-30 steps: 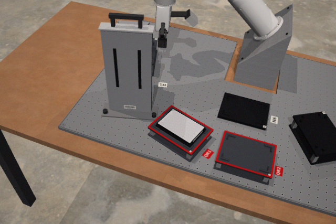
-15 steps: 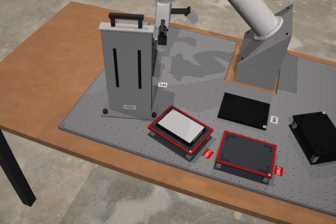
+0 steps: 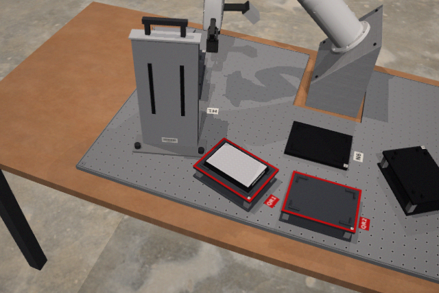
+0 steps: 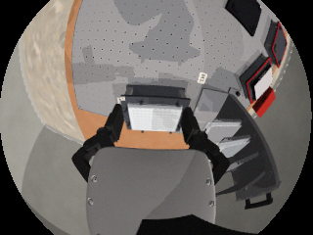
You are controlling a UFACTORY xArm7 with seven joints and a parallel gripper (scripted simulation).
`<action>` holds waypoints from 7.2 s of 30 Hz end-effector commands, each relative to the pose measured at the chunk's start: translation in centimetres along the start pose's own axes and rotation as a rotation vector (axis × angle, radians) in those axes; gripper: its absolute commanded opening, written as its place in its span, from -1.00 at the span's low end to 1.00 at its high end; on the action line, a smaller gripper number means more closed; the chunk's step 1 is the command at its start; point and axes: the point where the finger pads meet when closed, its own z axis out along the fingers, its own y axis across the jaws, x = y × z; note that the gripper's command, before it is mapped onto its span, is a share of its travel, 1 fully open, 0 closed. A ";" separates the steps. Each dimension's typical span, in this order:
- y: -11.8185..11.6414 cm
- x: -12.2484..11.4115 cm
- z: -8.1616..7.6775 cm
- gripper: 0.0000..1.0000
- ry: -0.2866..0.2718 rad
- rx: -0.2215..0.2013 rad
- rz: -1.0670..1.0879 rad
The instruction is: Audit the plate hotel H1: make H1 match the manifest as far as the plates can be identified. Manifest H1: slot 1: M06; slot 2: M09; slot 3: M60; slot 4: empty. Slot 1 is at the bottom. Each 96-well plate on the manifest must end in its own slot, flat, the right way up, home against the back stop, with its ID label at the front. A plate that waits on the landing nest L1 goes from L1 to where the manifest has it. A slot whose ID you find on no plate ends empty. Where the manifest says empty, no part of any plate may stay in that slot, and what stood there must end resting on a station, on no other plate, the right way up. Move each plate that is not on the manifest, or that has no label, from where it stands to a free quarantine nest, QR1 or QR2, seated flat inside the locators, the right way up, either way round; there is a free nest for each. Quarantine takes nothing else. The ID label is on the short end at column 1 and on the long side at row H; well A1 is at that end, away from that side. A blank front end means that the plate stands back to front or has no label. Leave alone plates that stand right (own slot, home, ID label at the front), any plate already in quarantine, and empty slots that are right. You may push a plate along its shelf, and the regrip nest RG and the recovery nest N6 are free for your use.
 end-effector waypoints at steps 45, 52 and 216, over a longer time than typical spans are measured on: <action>0.0 -0.1 -7.4 1.00 -0.003 -0.001 0.000; 0.0 0.0 -9.8 1.00 -0.003 -0.001 0.000; -0.5 -8.6 -22.2 1.00 -0.002 -0.003 1.571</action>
